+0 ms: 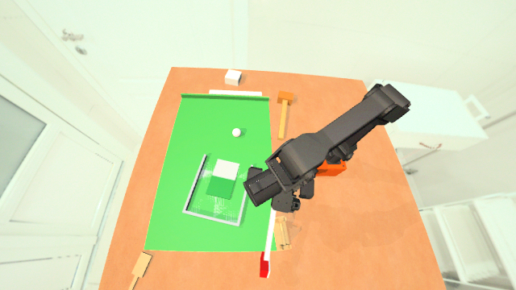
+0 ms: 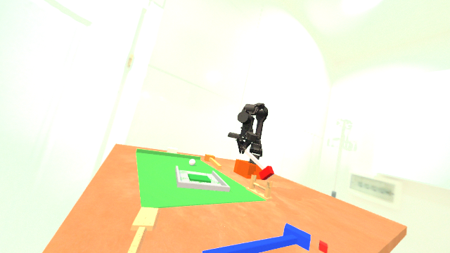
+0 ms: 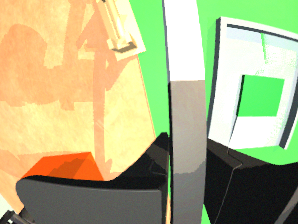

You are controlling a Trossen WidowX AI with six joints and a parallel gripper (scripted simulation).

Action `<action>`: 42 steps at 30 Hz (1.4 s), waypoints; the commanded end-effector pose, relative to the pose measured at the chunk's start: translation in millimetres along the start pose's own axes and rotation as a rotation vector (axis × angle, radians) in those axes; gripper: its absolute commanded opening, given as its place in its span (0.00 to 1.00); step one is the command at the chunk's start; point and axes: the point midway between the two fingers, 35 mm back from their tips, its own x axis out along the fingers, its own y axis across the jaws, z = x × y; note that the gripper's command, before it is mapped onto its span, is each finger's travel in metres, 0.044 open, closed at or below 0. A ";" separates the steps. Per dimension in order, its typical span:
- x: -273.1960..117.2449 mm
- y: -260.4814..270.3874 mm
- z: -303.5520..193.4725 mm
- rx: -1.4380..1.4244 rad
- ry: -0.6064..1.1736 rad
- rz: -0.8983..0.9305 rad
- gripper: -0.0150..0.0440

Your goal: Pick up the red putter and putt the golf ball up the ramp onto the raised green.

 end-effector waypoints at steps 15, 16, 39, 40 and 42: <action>-7.5 -44.3 -87.3 0.493 0.038 0.013 0.25; -8.0 -45.8 -92.8 0.518 0.042 0.015 0.25; -17.8 -49.7 -218.7 1.095 0.131 0.087 0.25; -18.3 -48.7 -224.0 1.120 0.135 0.091 0.25; -19.2 -46.3 -234.5 1.169 0.142 0.099 0.25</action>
